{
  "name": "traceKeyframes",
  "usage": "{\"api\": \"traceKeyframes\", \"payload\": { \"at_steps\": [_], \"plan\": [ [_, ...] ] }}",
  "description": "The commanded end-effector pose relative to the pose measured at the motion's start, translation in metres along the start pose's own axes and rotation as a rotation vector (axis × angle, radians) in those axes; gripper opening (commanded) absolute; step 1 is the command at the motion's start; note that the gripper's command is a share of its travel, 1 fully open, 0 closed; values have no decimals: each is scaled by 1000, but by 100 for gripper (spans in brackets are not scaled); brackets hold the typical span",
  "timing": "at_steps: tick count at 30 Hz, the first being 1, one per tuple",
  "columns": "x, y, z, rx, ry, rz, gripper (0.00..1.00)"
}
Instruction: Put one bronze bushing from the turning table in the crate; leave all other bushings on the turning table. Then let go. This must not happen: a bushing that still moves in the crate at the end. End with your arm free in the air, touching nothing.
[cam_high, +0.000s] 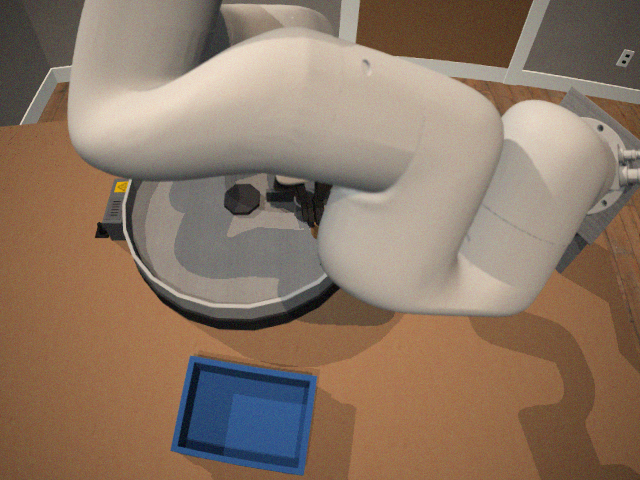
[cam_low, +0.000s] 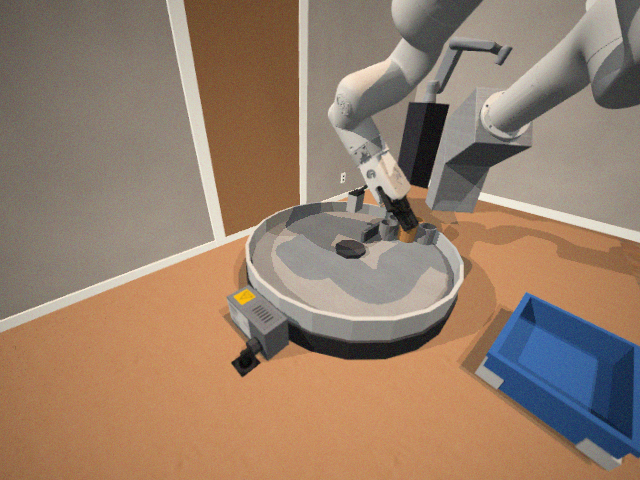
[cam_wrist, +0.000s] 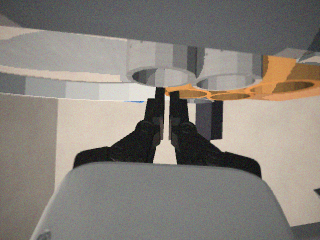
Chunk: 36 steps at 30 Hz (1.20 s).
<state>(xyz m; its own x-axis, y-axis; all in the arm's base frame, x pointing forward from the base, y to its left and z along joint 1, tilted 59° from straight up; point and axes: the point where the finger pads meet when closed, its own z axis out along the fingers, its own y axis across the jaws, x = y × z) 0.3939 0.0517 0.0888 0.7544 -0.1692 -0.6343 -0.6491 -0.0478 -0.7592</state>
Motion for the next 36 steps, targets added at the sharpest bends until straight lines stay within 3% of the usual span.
{"api": "traceKeyframes", "payload": {
  "at_steps": [1, 36],
  "plan": [
    [1, 0, -2, 0, 4, 0, 0],
    [-2, -5, 0, 0, 4, 0, 0]
  ]
}}
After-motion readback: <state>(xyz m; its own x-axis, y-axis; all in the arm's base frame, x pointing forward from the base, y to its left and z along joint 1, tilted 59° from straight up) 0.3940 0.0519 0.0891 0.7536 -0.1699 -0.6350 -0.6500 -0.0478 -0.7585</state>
